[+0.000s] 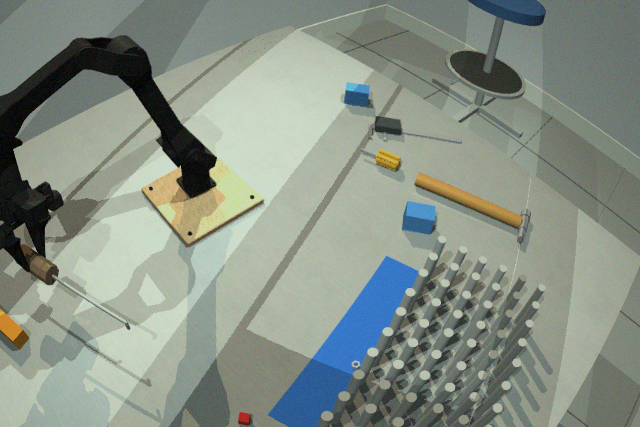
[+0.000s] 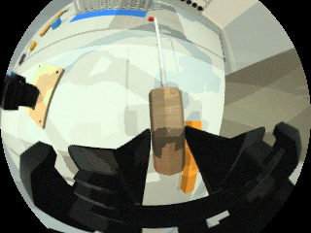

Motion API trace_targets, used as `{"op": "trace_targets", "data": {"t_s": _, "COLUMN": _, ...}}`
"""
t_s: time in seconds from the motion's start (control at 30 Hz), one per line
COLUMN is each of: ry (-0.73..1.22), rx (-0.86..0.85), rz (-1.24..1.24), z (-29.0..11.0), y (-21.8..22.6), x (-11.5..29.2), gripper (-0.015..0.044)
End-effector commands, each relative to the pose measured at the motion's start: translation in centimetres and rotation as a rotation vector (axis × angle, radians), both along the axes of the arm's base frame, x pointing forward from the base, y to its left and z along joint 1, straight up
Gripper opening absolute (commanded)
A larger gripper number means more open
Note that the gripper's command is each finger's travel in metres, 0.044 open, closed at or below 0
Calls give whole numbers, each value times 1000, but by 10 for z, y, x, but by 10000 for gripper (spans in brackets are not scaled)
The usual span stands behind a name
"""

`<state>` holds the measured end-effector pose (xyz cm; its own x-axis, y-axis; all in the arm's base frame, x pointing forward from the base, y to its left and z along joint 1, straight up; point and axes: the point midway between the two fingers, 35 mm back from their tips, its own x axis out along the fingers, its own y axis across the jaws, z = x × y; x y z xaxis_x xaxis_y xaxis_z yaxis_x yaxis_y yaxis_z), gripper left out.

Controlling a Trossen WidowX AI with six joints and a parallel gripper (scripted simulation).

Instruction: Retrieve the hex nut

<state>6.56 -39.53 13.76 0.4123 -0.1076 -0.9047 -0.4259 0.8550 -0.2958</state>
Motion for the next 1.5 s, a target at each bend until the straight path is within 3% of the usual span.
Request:
{"op": "trace_targets", "data": {"t_s": 0.0, "ry": -7, "rx": -2, "rz": 3, "z": -3, "y": 0, "x": 1, "gripper": 0}}
{"op": "trace_targets", "data": {"t_s": 1.47, "ry": -7, "rx": -2, "rz": 3, "z": -34, "y": 0, "x": 1, "gripper": 0}}
